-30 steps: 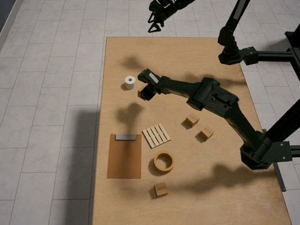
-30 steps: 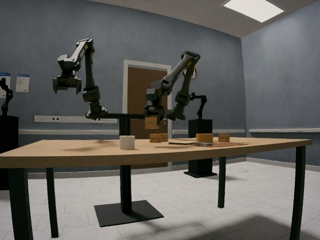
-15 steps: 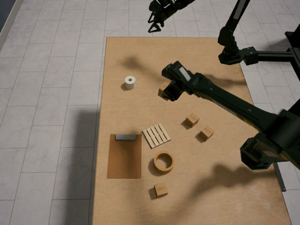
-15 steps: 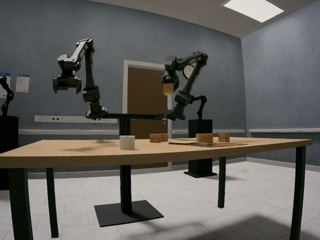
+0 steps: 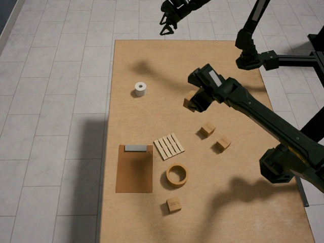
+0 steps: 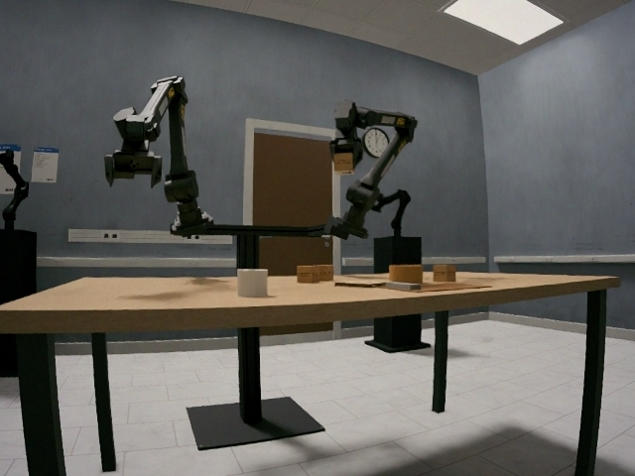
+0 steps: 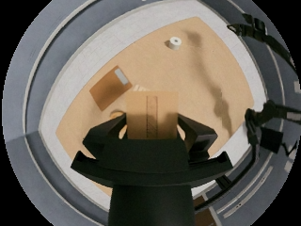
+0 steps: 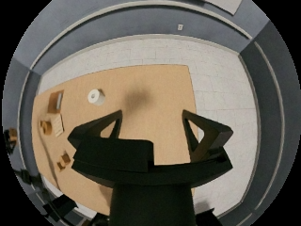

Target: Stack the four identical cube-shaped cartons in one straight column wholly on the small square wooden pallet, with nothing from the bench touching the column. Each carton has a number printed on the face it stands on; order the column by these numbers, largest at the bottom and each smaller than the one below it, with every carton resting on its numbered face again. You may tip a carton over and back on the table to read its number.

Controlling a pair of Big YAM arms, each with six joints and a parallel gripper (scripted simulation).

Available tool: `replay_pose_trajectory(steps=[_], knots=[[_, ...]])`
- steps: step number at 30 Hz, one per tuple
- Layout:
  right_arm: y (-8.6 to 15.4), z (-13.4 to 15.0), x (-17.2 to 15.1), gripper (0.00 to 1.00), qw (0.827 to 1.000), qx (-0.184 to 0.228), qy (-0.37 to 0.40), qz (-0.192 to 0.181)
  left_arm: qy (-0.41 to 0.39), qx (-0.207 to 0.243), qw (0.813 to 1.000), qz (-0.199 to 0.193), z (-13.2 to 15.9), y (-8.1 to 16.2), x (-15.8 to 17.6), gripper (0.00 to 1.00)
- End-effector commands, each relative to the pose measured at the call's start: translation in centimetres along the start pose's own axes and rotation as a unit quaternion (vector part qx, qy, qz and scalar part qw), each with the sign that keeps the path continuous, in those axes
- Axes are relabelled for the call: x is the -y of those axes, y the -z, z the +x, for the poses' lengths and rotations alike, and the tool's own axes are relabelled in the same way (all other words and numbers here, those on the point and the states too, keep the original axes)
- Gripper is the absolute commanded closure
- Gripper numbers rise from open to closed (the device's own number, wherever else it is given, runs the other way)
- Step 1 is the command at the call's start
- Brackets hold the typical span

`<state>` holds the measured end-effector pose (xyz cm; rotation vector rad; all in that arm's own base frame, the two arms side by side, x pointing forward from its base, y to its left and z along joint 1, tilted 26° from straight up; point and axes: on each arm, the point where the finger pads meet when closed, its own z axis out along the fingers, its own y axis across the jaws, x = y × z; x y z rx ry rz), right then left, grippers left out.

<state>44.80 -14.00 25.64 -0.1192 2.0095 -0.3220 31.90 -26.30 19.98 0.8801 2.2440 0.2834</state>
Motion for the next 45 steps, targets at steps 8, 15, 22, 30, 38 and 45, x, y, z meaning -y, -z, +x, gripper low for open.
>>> replay_pose_trajectory(steps=[8,15,22,30,38,45], knots=[[0.1,-1.3,0.1,0.0,1.0,0.009,0.007,0.0,0.159,0.044,0.985,0.053,-0.3,-0.1,-1.3,0.5],[0.1,-1.3,0.1,0.0,1.0,0.009,0.007,0.0,0.308,0.096,0.932,0.166,-0.3,-0.1,-1.2,0.5],[0.1,-1.3,0.1,0.0,1.0,0.009,0.007,0.0,0.416,0.132,0.865,0.247,-0.4,-0.1,-1.2,0.5],[0.1,-1.3,0.1,0.0,1.0,0.009,0.007,0.0,0.501,0.149,0.786,0.331,0.4,-1.3,0.0,0.5],[0.1,-1.3,0.1,0.0,1.0,0.009,0.007,0.0,0.495,0.182,0.774,0.35,-0.8,-0.1,-0.5,0.5],[0.1,-1.3,0.1,0.0,1.0,0.009,0.007,0.0,0.491,0.183,0.773,0.359,-2.1,1.1,-0.3,0.5]])
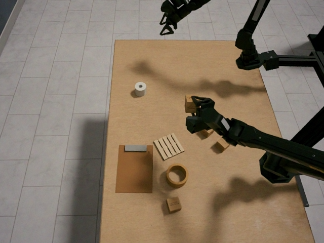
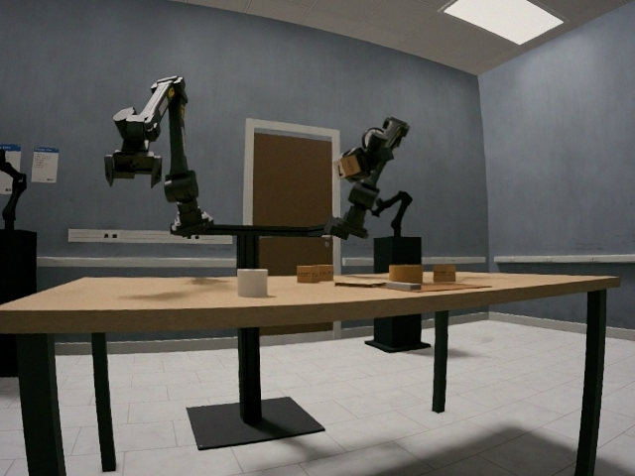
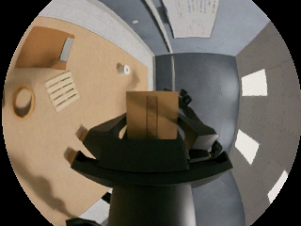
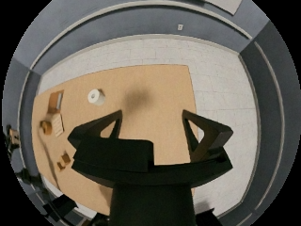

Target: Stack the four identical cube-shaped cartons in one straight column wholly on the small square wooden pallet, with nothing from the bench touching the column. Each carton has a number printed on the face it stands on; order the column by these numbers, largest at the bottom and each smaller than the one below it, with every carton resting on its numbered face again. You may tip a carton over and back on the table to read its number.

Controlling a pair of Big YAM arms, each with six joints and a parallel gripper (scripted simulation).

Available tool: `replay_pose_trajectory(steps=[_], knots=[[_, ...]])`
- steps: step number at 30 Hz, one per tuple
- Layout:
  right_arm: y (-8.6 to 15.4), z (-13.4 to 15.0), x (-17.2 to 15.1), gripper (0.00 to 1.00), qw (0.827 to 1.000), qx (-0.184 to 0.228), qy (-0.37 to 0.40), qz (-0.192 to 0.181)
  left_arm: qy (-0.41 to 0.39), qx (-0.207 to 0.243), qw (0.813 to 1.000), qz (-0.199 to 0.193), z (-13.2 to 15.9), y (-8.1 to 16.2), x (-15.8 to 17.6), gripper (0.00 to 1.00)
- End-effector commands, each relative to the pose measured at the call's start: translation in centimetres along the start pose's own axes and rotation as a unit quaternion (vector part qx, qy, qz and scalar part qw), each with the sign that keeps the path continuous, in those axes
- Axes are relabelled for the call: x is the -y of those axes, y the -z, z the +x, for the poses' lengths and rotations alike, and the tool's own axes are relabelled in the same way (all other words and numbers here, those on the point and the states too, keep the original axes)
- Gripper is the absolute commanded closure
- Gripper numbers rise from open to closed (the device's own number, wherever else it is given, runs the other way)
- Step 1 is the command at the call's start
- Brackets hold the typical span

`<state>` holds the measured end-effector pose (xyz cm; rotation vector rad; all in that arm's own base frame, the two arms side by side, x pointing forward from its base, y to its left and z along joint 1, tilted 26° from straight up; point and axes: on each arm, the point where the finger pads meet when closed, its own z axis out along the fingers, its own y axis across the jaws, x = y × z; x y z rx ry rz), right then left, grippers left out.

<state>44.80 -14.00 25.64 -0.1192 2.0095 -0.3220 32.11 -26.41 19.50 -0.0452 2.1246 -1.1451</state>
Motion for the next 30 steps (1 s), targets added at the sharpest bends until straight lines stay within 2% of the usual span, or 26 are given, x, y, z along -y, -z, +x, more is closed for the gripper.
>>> replay_pose_trajectory(steps=[1,8,11,14,16,20,22,24,26,28,30], knots=[[-0.6,-0.9,-0.6,0.0,1.0,0.004,-0.003,-0.009,0.004,0.007,1.0,0.018,-1.3,0.0,2.3,0.5],[-2.3,-2.7,-3.5,0.0,0.995,0.042,-0.087,-0.04,0.004,0.009,1.0,0.019,-1.4,-0.2,2.3,0.5],[-4.3,-4.2,-8.9,0.0,0.98,0.077,-0.149,-0.105,0.004,0.009,1.0,0.019,-1.4,-0.2,2.3,0.5],[-5.2,-3.8,-13.8,0.0,0.963,0.084,-0.198,-0.161,0.004,0.009,1.0,0.019,-1.4,-0.2,2.3,0.5],[-5.6,-5.6,-16.4,0.0,0.949,0.103,-0.226,-0.196,0.003,0.005,1.0,0.008,-0.7,0.0,1.0,0.5],[-5.5,-4.9,-22.7,0.0,0.916,0.098,-0.281,-0.27,0.003,0.005,1.0,0.008,-0.7,0.0,1.0,0.5],[-5.3,-6.3,-25.4,0.0,0.895,0.108,-0.304,-0.307,0.003,0.005,1.0,0.008,-0.7,0.0,1.0,0.5],[-5.3,-6.3,-25.4,0.0,0.895,0.108,-0.304,-0.307,0.003,0.005,1.0,0.008,-0.7,0.0,1.0,0.5],[-4.7,-6.3,-28.6,0.0,0.869,0.101,-0.337,-0.347,0.003,0.005,1.0,0.008,-0.7,0.0,1.0,0.5],[-3.5,-4.8,-32.5,0.0,0.842,0.08,-0.362,-0.392,0.003,0.005,1.0,0.008,-0.7,0.0,1.0,0.5],[-2.6,-5.4,-35.3,0.0,0.816,0.076,-0.38,-0.429,0.003,0.005,1.0,0.008,-0.7,0.0,1.0,0.5]])
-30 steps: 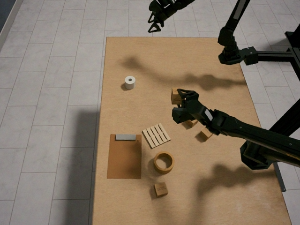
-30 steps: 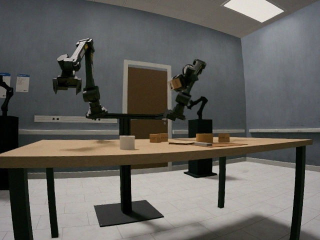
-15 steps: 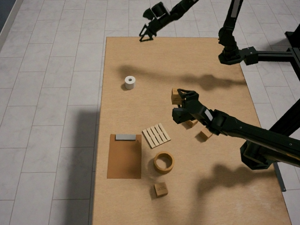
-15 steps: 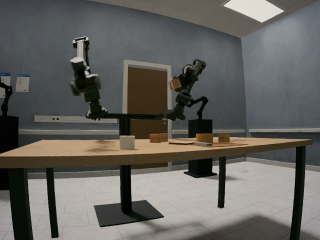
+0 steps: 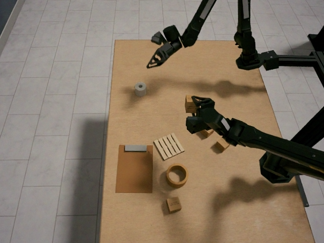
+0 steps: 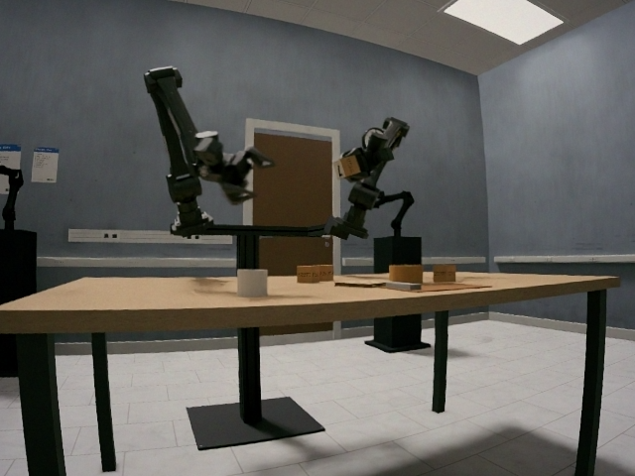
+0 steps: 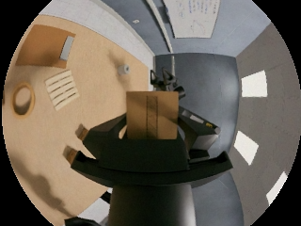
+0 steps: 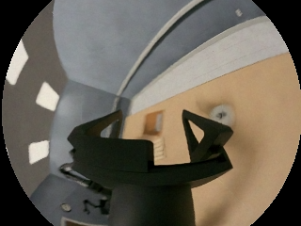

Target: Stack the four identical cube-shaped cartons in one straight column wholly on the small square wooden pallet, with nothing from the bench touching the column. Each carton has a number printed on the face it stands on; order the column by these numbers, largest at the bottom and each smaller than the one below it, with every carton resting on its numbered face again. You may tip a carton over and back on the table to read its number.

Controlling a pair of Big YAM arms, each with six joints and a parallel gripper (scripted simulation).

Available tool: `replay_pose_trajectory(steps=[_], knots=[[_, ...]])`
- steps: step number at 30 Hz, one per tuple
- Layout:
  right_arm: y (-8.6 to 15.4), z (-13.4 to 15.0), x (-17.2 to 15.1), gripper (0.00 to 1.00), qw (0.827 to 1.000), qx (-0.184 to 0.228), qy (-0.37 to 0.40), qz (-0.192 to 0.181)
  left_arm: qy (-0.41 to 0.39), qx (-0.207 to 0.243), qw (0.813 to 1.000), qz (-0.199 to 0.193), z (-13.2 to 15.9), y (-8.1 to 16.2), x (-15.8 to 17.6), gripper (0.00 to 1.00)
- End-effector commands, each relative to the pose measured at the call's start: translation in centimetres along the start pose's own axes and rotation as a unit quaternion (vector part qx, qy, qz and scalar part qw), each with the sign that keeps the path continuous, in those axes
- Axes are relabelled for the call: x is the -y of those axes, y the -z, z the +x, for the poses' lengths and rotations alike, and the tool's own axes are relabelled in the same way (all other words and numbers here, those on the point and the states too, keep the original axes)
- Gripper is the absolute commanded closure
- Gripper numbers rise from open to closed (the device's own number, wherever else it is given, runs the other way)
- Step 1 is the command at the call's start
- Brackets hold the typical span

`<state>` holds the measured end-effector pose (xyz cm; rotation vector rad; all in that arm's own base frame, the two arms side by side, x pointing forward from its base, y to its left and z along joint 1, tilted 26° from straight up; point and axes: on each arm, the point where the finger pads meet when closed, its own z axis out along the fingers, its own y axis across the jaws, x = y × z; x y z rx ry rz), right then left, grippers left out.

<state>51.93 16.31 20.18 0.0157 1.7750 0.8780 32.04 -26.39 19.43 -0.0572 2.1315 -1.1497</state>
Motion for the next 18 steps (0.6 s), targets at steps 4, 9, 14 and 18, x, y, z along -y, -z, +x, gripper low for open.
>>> replay_pose_trajectory(steps=[4,9,14,18], knots=[[-3.1,6.9,-6.9,0.0,0.981,-0.024,-0.149,-0.118,-0.002,0.007,1.0,0.009,-0.8,-0.1,1.0,0.5],[-3.4,12.1,-12.4,0.0,0.951,-0.073,-0.226,-0.198,-0.002,0.007,1.0,0.009,-0.8,-0.1,1.0,0.5],[-2.4,16.1,-15.6,0.0,0.921,-0.12,-0.281,-0.241,-0.002,0.007,1.0,0.009,-0.8,-0.1,1.0,0.5],[-1.0,20.2,-19.4,0.0,0.886,-0.171,-0.318,-0.29,-0.002,0.007,1.0,0.009,-0.8,-0.1,1.0,0.5]])
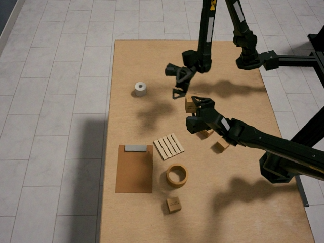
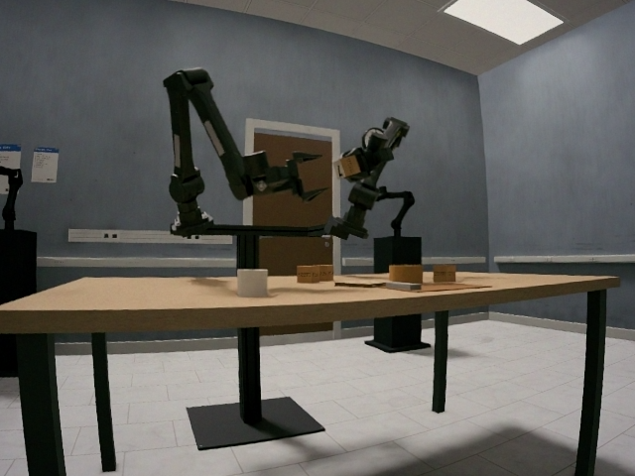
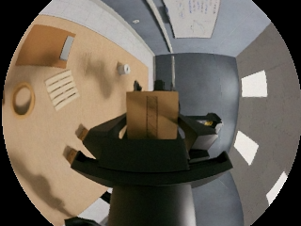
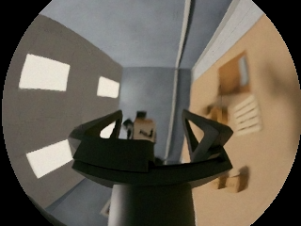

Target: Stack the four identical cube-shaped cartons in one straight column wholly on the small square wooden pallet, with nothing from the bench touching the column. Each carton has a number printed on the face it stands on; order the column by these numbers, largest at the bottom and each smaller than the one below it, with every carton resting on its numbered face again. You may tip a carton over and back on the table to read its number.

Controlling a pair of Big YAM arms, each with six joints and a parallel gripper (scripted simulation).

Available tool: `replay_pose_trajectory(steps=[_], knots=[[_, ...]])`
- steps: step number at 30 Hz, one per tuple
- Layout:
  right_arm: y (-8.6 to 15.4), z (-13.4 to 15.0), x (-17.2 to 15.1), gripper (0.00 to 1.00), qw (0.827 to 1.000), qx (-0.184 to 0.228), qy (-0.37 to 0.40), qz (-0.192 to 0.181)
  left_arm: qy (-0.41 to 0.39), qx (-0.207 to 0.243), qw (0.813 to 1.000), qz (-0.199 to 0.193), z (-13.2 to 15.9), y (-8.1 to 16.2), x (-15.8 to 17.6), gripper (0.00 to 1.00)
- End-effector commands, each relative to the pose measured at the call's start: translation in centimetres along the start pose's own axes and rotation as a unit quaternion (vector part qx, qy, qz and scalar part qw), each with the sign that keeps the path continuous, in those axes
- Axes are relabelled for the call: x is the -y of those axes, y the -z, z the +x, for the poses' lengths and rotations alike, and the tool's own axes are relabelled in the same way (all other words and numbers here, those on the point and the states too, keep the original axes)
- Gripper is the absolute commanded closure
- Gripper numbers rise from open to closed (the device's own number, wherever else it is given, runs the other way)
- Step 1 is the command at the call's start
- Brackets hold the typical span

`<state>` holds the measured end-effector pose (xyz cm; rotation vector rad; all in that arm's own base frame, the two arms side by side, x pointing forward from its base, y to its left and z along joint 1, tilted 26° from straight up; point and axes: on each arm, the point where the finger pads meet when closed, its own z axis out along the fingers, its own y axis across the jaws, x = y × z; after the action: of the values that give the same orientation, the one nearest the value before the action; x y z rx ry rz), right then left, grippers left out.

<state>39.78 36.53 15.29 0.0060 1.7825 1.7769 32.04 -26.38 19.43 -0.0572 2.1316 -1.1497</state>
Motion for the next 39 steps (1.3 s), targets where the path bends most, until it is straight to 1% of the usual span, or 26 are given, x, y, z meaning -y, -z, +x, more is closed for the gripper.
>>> replay_pose_trajectory(steps=[1,3,6,7,10,11,39], knots=[[-1.4,4.8,-0.8,0.0,0.995,-0.033,-0.079,-0.051,-0.002,0.007,1.0,0.009,-0.8,-0.1,1.0,0.5],[-1.5,6.1,-1.0,0.0,0.993,-0.046,-0.085,-0.059,-0.002,0.007,1.0,0.009,-0.8,-0.1,1.0,0.5],[-1.6,7.1,-1.1,0.0,0.993,-0.056,-0.075,-0.065,-0.002,0.007,1.0,0.009,-0.8,-0.1,1.0,0.5],[-1.4,6.5,-0.9,0.0,0.994,-0.051,-0.071,-0.063,-0.002,0.007,1.0,0.009,-0.8,-0.1,1.0,0.5],[-1.4,6.4,-1.1,0.0,0.994,-0.05,-0.07,-0.065,-0.002,0.007,1.0,0.009,-0.8,-0.1,1.0,0.5],[-1.5,6.2,-1.6,0.0,0.994,-0.048,-0.067,-0.07,-0.002,0.007,1.0,0.009,-0.8,-0.1,1.0,0.5],[-1.5,6.2,-1.6,0.0,0.994,-0.048,-0.067,-0.07,-0.002,0.007,1.0,0.009,-0.8,-0.1,1.0,0.5]])
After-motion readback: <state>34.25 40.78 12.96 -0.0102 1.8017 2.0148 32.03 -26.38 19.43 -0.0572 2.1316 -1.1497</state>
